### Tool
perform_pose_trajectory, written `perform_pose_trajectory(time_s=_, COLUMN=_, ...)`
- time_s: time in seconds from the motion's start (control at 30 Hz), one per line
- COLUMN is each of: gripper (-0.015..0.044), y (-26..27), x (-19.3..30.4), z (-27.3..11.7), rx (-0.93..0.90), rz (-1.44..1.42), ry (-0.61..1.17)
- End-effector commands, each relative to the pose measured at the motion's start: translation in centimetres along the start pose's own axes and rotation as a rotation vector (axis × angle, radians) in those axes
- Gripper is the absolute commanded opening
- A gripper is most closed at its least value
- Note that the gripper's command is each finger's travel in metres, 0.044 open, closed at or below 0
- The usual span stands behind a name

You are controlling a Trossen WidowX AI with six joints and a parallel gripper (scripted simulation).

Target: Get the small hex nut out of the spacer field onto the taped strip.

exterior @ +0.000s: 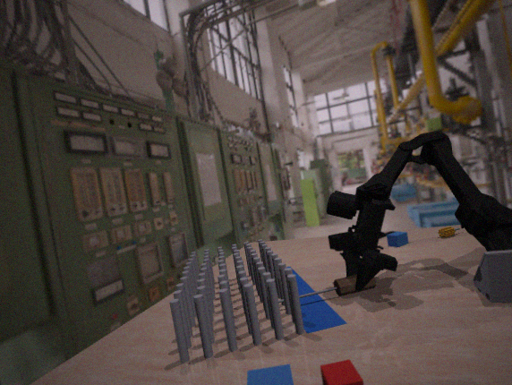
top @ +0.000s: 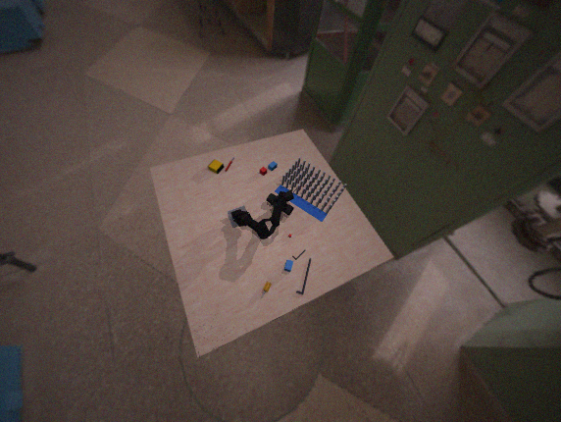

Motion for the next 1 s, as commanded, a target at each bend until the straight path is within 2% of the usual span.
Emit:
perform_pose_trajectory(time_s=0.0, gripper=0.0000, y=0.0, x=0.2, z=-0.1, rx=-0.005, rz=-0.005, ry=-0.004)
perform_pose_trajectory(time_s=0.97, gripper=0.0000, y=-0.1, x=1.6, z=-0.8, rx=-0.005, rz=-0.005, ry=-0.004)
Point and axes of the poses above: the point midway between the two fingers, 35 mm back from their tips, its own z axis out along the fingers, its own y axis across the jaws, x = y × z, the point moved 5 cm from there along -z, back along the fingers, and after that the axes turned 5 degrees about z, right-handed, at the moved point
